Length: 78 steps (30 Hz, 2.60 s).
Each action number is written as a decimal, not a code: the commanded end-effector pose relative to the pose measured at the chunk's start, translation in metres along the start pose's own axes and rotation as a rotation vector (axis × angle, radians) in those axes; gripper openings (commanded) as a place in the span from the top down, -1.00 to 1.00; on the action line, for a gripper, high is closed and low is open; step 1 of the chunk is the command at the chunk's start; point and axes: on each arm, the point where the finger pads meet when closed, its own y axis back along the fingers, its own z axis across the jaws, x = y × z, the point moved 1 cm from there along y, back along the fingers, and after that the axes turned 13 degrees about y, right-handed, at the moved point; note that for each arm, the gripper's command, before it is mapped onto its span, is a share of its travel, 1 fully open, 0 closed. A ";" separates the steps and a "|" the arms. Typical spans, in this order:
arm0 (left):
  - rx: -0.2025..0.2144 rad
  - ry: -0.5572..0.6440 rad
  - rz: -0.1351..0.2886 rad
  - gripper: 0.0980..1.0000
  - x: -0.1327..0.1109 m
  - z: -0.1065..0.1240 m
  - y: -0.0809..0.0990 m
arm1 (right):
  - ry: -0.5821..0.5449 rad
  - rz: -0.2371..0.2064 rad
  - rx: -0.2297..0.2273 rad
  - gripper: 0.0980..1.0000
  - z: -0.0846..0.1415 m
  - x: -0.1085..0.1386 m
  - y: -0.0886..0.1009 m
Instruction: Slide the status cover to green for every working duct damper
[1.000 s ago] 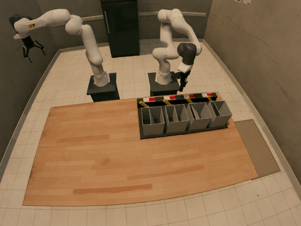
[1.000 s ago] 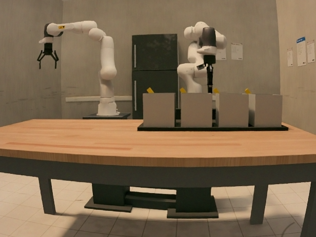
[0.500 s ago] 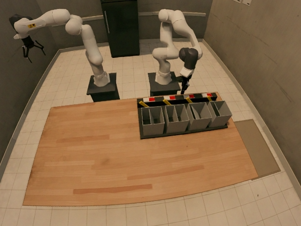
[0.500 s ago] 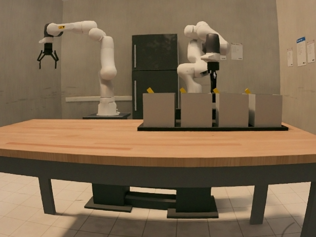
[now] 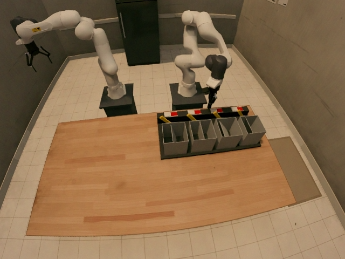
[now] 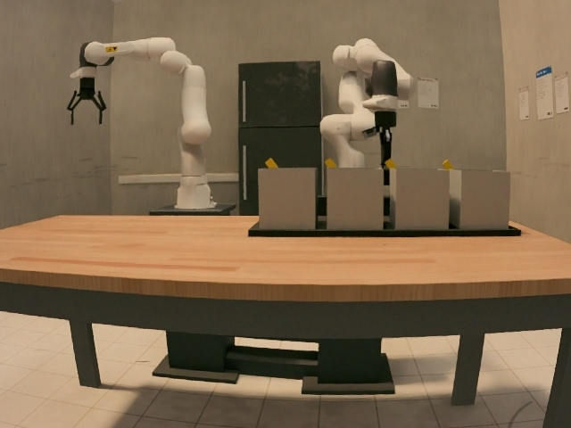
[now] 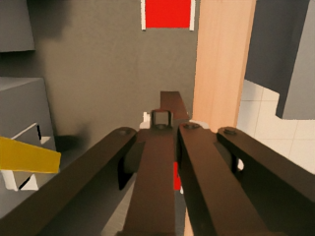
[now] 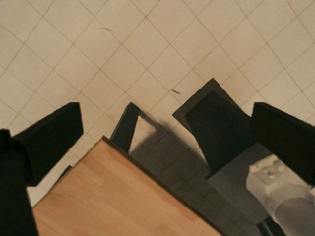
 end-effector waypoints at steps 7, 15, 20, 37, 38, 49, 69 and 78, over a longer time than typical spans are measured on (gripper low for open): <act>0.003 -0.008 -0.002 1.00 0.000 -0.001 0.000 | 0.005 -0.004 0.001 -1.00 0.000 -0.001 -0.001; 0.003 -0.008 -0.002 1.00 0.000 -0.001 0.000 | 0.005 -0.004 0.001 -1.00 0.000 -0.001 -0.001; 0.003 -0.008 -0.002 1.00 0.000 -0.001 -0.001 | 0.005 -0.004 0.001 -1.00 0.000 -0.001 -0.001; 0.003 -0.008 -0.002 1.00 0.000 -0.001 -0.008 | 0.005 -0.004 0.001 -1.00 0.000 -0.001 -0.001; 0.003 -0.008 -0.002 1.00 0.000 -0.001 -0.008 | 0.005 -0.004 0.001 -1.00 0.000 -0.001 -0.001; 0.003 -0.008 -0.002 1.00 0.000 -0.001 -0.015 | 0.005 -0.004 0.001 -1.00 0.000 -0.001 -0.001; 0.003 -0.008 -0.002 1.00 0.000 -0.002 -0.024 | 0.005 -0.004 0.001 -1.00 0.000 -0.001 -0.001; 0.003 -0.008 -0.002 1.00 0.000 -0.002 -0.025 | 0.005 -0.004 0.001 -1.00 0.000 -0.001 -0.001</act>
